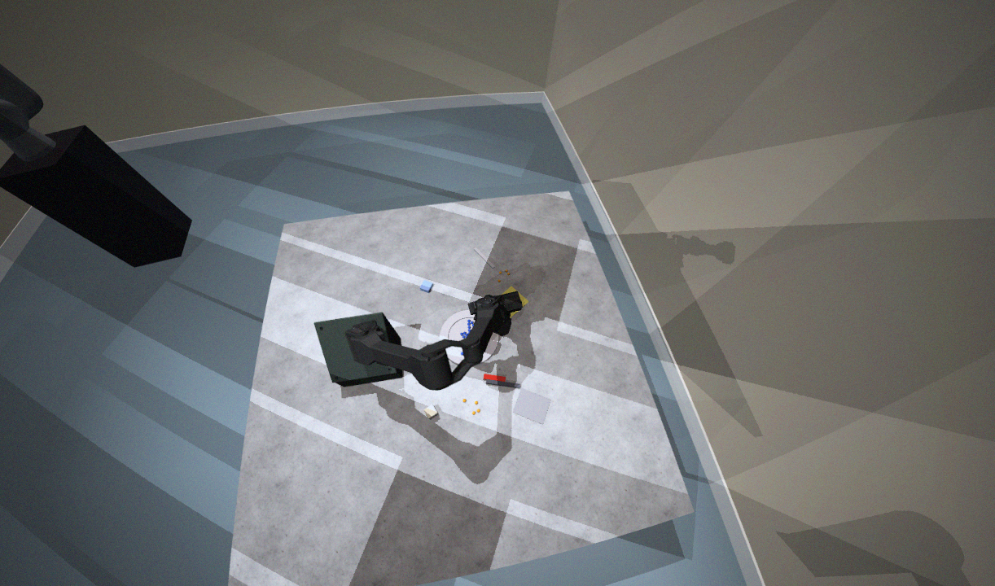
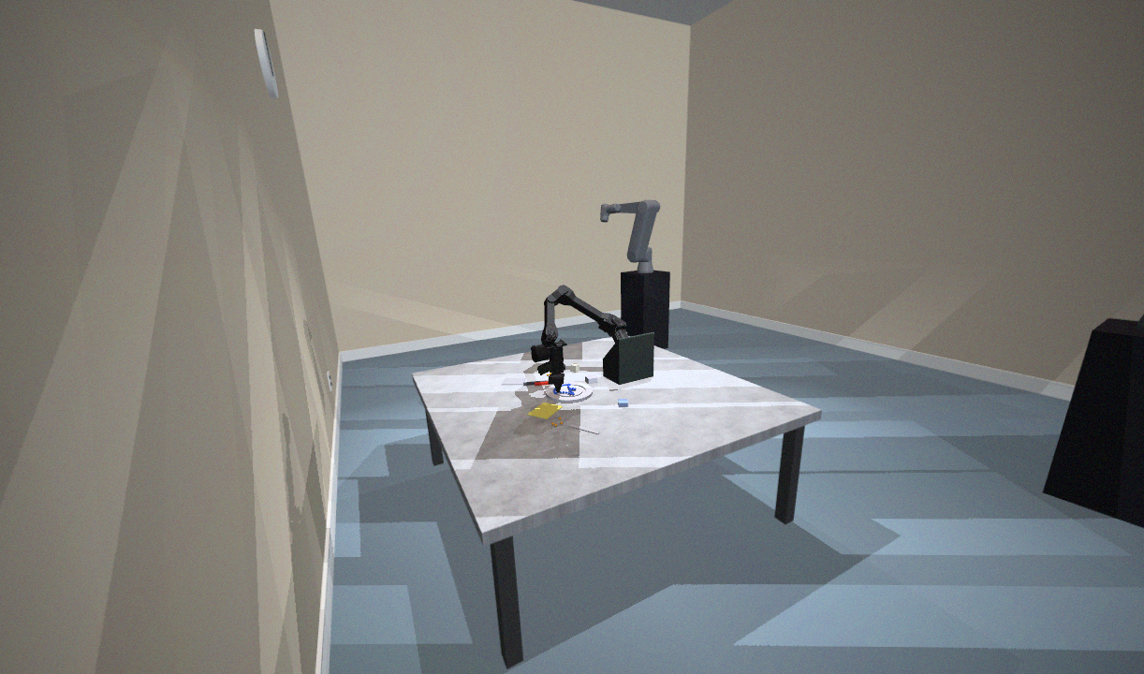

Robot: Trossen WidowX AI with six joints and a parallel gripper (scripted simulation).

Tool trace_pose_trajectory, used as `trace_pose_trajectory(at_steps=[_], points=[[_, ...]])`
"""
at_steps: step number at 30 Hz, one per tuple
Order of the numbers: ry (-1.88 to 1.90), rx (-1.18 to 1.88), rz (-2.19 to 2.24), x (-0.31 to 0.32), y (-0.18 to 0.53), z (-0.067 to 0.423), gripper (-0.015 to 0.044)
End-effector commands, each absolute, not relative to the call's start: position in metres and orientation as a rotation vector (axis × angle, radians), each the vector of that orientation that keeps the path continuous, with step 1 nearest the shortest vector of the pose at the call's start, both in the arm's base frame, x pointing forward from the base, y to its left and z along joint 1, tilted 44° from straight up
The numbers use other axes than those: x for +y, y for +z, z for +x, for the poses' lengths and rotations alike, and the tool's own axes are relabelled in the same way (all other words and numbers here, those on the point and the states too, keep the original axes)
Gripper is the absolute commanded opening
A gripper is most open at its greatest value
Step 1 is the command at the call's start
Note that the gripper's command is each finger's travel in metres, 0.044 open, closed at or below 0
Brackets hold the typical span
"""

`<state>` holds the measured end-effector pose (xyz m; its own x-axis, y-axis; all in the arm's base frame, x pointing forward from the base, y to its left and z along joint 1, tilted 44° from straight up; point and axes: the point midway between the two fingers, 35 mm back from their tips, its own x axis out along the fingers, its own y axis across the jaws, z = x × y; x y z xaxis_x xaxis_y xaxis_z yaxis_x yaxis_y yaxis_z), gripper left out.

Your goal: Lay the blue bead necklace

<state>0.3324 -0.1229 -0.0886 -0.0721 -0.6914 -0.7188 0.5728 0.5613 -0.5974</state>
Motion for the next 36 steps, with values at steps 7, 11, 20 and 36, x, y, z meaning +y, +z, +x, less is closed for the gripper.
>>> trace_pose_trajectory(at_steps=[7,11,20,36], points=[[-1.045,1.264,-0.116,-0.117,-0.091,0.342,0.0],[-1.045,1.264,-0.116,-0.117,-0.091,0.342,0.0],[-1.045,1.264,-0.116,-0.123,-0.097,0.342,0.0],[-1.045,1.262,-0.114,-0.118,-0.092,0.342,0.0394]])
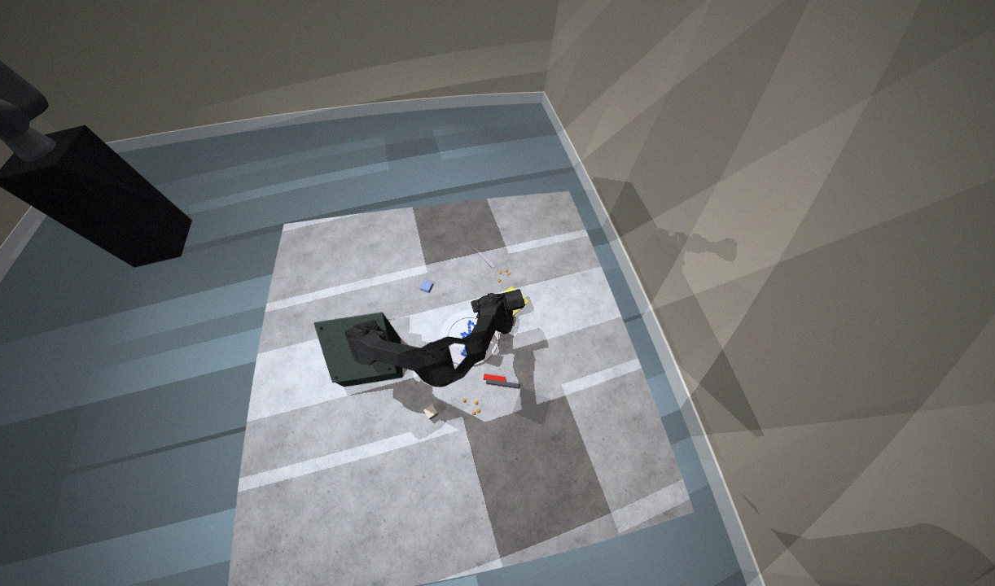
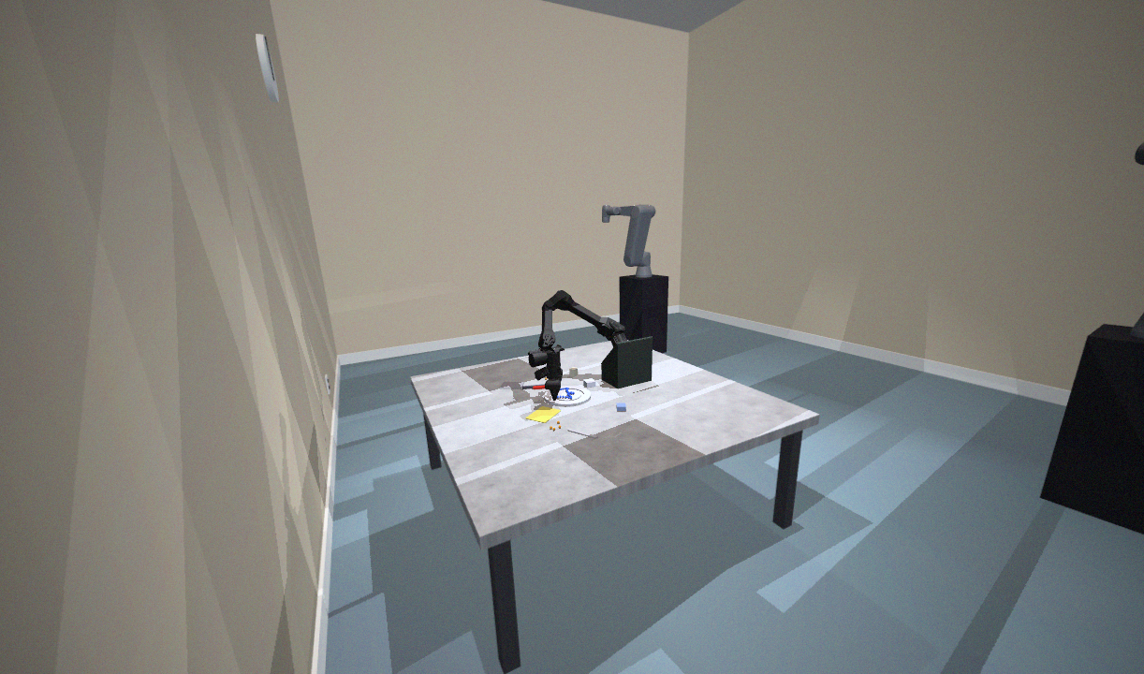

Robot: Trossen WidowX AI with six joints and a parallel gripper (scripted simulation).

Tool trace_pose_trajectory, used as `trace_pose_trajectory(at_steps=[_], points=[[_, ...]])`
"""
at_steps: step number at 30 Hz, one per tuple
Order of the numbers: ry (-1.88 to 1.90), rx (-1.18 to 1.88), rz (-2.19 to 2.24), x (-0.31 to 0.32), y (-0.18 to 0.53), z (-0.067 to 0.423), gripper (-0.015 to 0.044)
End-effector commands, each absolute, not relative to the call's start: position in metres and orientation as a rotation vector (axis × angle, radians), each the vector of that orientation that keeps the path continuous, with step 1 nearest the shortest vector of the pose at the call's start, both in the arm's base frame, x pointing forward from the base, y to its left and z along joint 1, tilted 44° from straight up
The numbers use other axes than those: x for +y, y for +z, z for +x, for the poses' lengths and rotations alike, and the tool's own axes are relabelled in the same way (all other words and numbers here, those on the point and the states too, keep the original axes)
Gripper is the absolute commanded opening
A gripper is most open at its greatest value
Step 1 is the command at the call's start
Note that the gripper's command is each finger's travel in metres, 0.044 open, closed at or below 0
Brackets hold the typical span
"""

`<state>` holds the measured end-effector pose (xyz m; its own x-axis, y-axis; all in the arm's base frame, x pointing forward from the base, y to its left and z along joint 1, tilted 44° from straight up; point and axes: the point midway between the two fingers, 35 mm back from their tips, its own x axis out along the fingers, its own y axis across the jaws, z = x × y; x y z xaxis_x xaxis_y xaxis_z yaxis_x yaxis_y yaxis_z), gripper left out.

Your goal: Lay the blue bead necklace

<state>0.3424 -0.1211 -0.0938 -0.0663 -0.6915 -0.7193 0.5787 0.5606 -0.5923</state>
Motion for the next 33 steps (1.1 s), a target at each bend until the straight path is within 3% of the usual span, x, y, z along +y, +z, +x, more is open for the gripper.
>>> trace_pose_trajectory(at_steps=[1,2,23,33], points=[[-1.045,1.264,-0.115,-0.117,-0.091,0.342,0.042],[-1.046,1.264,-0.114,-0.12,-0.093,0.342,0.044],[-1.045,1.264,-0.116,-0.118,-0.091,0.342,0.044],[-0.91,1.372,-0.274,-0.091,-0.071,0.335,0.0177]])
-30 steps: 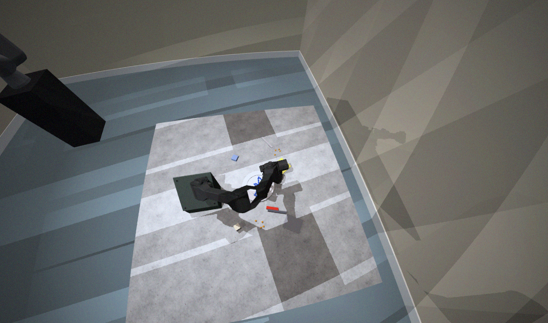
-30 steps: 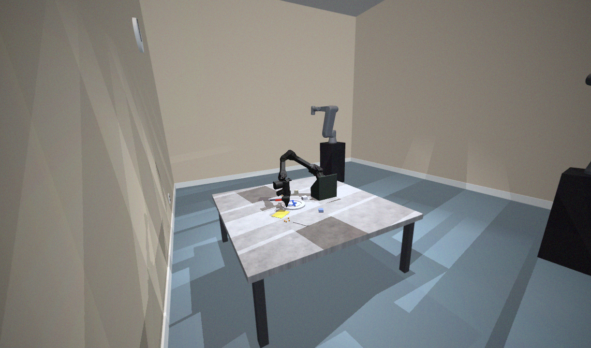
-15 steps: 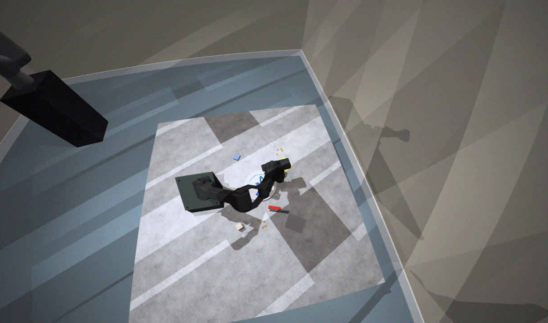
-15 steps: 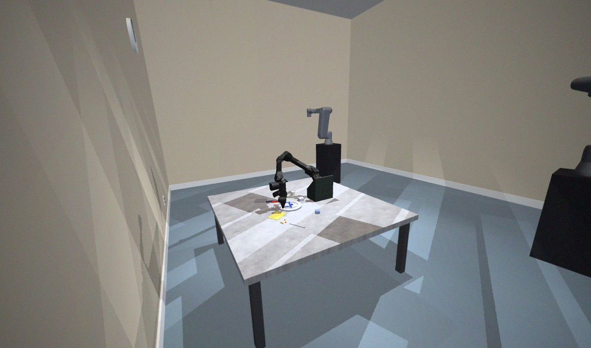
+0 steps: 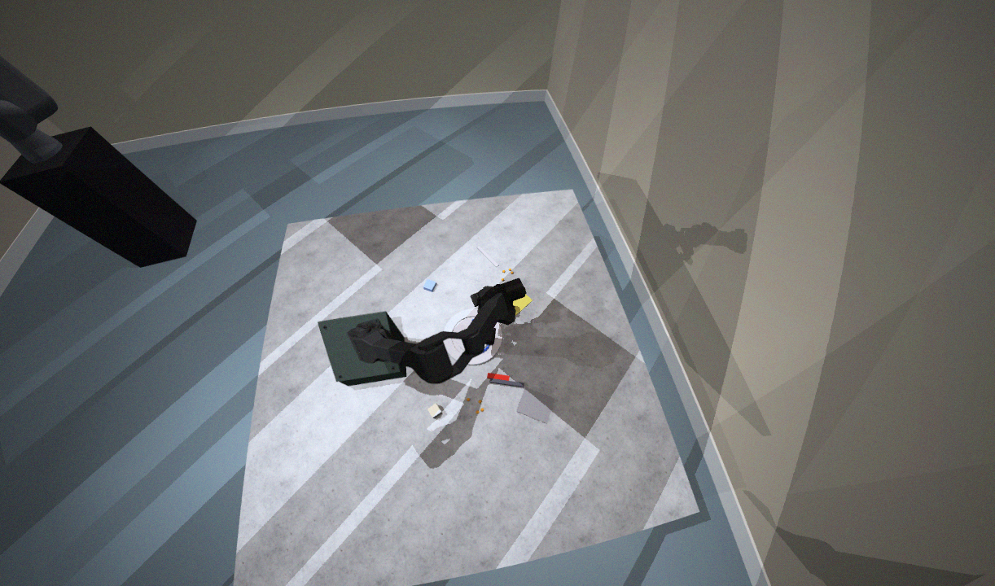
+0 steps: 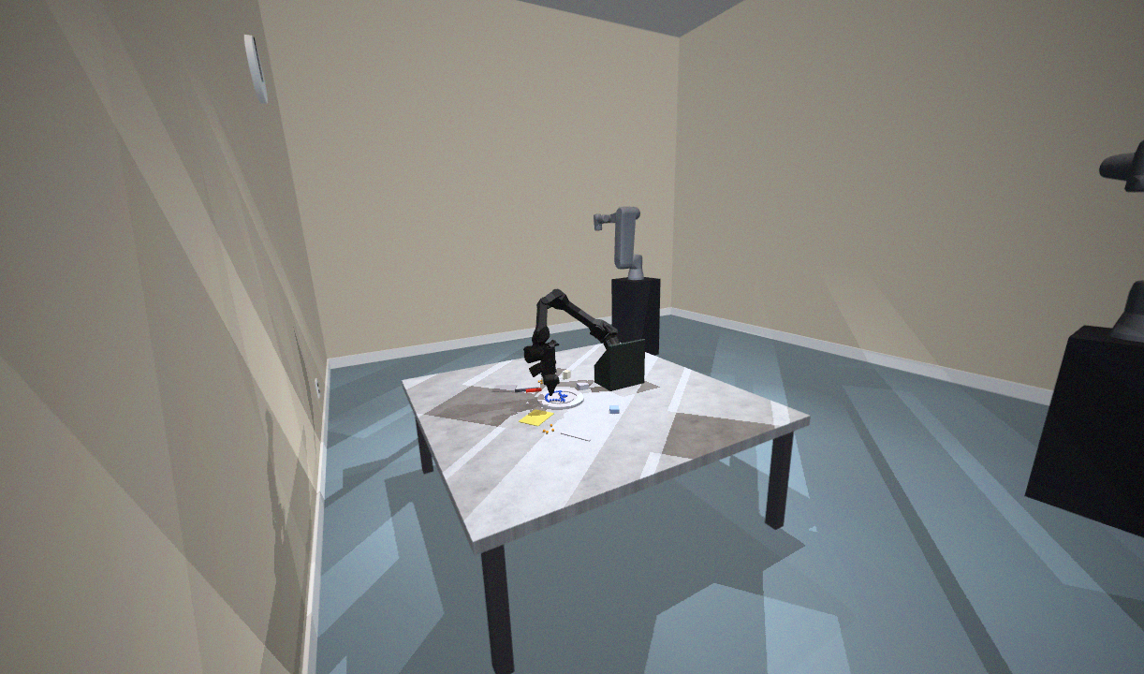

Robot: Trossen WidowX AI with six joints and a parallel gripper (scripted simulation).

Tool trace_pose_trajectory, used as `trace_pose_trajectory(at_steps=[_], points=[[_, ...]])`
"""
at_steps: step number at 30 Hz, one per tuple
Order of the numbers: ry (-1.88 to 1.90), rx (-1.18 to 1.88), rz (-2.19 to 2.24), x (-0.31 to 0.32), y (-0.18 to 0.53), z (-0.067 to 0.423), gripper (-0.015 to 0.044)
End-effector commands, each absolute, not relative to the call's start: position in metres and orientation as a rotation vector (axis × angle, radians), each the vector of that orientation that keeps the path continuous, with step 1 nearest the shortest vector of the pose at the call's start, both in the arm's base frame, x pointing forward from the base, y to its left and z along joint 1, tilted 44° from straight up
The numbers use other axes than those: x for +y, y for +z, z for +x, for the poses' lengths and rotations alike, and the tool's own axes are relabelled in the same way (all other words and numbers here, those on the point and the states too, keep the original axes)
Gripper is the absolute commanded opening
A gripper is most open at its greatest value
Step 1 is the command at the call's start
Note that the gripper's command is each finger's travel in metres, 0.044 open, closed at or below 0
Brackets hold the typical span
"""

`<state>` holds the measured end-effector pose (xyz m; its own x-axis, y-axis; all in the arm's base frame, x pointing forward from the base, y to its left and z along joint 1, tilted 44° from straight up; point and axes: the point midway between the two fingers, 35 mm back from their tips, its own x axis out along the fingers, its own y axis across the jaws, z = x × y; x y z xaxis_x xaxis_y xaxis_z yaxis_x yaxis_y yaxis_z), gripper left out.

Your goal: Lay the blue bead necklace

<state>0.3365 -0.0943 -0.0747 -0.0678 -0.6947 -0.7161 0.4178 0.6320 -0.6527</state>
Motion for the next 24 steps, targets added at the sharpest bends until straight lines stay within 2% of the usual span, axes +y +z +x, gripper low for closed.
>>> trace_pose_trajectory(at_steps=[1,3,24], points=[[-0.91,1.372,-0.274,-0.091,-0.071,0.335,0.0151],[-0.91,1.372,-0.274,-0.094,-0.073,0.335,0.012],[-0.911,1.368,-0.274,-0.112,-0.092,0.334,0.012]])
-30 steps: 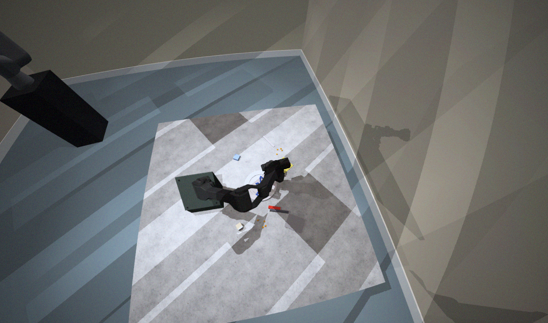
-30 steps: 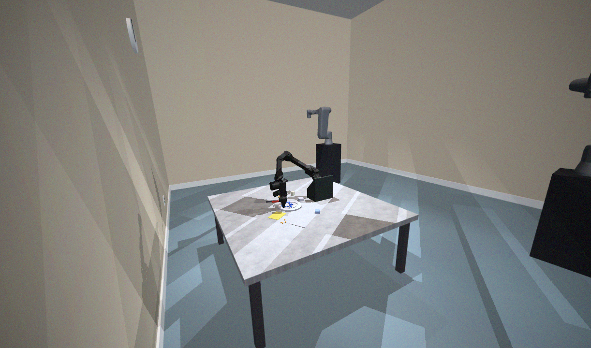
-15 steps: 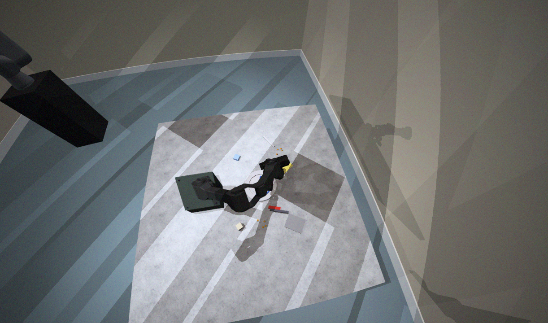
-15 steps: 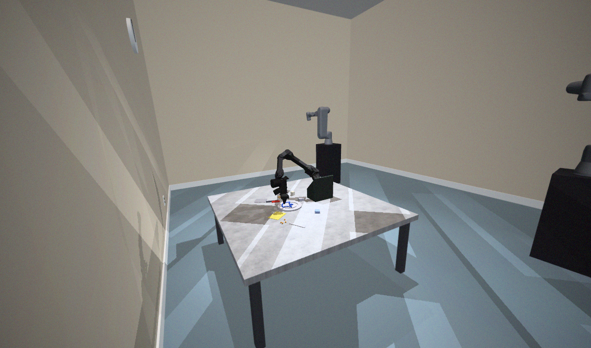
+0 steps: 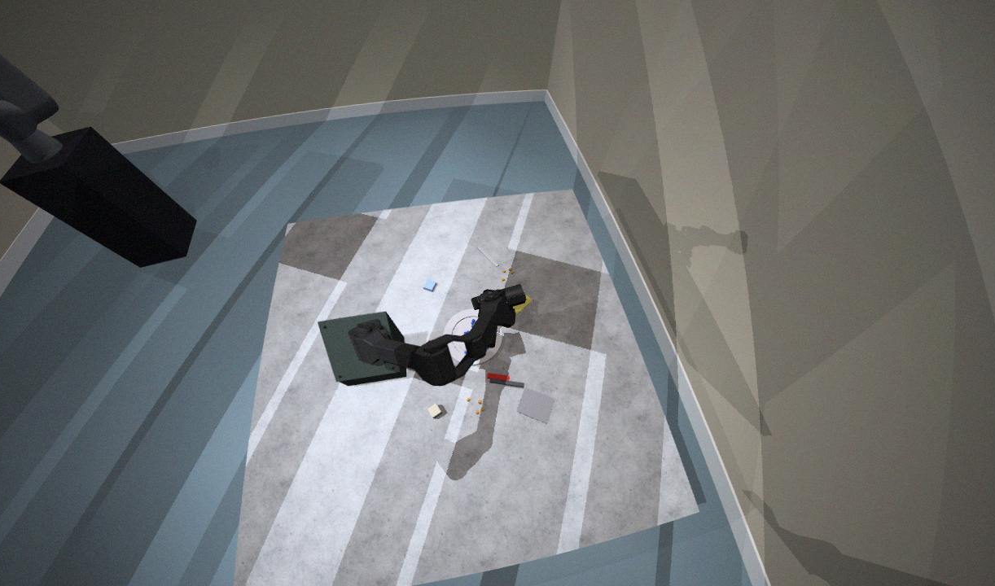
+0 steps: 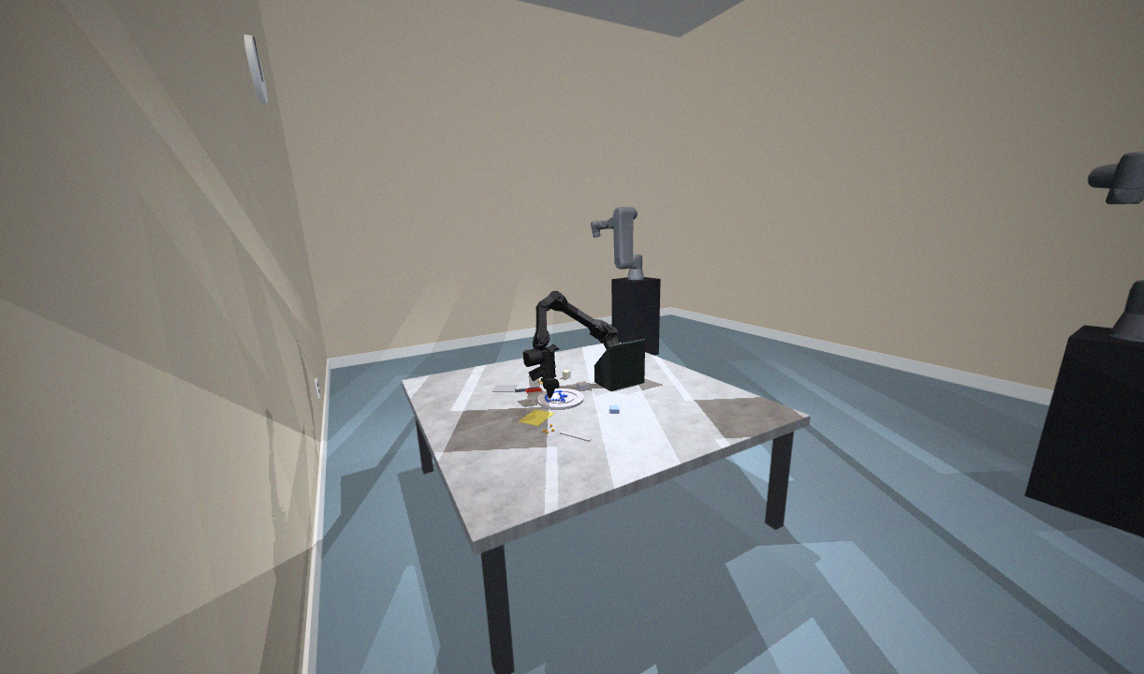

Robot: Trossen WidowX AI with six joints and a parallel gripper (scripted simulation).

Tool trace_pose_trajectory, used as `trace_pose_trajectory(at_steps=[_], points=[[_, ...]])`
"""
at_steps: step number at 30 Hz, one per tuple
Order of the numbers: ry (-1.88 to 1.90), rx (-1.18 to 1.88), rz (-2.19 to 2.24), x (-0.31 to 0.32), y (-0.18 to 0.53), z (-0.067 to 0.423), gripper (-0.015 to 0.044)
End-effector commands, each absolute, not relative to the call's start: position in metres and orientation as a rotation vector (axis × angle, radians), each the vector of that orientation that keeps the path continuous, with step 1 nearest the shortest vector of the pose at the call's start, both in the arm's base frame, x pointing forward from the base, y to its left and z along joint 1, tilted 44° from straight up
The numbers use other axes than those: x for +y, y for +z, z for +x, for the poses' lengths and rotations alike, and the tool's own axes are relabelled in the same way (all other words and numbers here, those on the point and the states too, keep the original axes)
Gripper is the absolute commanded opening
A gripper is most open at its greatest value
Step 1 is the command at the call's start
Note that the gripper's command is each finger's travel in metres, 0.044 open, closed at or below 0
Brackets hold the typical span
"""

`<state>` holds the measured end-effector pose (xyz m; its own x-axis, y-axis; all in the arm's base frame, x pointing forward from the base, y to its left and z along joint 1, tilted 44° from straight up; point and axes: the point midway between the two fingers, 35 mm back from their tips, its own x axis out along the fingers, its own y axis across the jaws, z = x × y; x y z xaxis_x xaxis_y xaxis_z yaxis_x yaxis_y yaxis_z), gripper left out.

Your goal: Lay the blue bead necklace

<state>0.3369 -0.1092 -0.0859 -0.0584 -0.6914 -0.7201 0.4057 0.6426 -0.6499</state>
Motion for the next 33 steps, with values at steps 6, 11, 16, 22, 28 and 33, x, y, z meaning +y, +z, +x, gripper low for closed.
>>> trace_pose_trajectory(at_steps=[6,11,16,22,28,33], points=[[-0.911,1.372,-0.276,-0.1187,-0.0985,0.3325,0.012],[-0.911,1.372,-0.276,-0.1194,-0.0993,0.3323,0.012],[-0.912,1.367,-0.268,-0.1186,-0.0969,0.3335,0.0],[-0.912,1.367,-0.268,-0.1186,-0.0969,0.3335,0.0],[-0.912,1.367,-0.268,-0.1186,-0.0969,0.3335,0.0],[-0.912,1.367,-0.268,-0.1186,-0.0969,0.3335,0.0]])
